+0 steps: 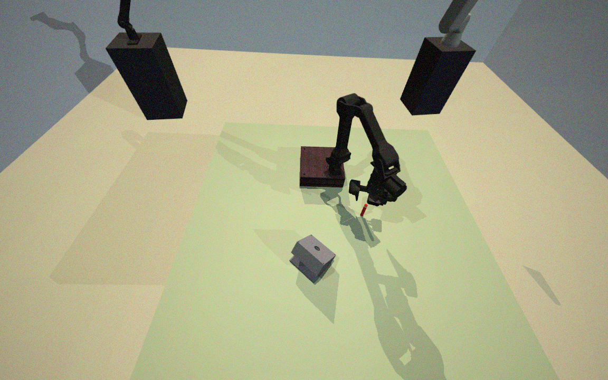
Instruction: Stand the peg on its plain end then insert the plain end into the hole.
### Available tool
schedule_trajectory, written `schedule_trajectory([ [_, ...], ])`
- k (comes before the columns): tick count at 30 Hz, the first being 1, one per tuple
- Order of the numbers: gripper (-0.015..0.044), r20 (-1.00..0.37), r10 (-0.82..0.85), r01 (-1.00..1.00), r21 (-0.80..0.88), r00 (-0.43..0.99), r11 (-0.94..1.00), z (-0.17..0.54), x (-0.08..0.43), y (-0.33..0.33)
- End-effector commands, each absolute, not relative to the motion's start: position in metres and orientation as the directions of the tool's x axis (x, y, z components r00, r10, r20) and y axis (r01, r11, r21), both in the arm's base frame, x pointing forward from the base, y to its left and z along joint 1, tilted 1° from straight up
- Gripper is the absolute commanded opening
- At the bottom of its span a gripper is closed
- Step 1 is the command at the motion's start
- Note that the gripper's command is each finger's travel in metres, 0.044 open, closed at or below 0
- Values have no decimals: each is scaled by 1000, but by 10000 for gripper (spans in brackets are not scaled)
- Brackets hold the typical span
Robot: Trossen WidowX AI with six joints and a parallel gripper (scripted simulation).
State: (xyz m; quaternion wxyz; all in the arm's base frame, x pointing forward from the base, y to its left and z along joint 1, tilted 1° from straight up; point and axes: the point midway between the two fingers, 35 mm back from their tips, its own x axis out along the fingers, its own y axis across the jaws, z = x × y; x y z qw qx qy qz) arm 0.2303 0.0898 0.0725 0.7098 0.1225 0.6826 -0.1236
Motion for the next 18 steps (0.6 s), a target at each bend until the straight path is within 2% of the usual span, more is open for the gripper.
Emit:
schedule_trajectory([
  [1, 440, -999, -3, 327, 9, 35, 945, 68, 230, 90],
  [18, 440, -999, -3, 327, 9, 35, 945, 41, 233, 91],
])
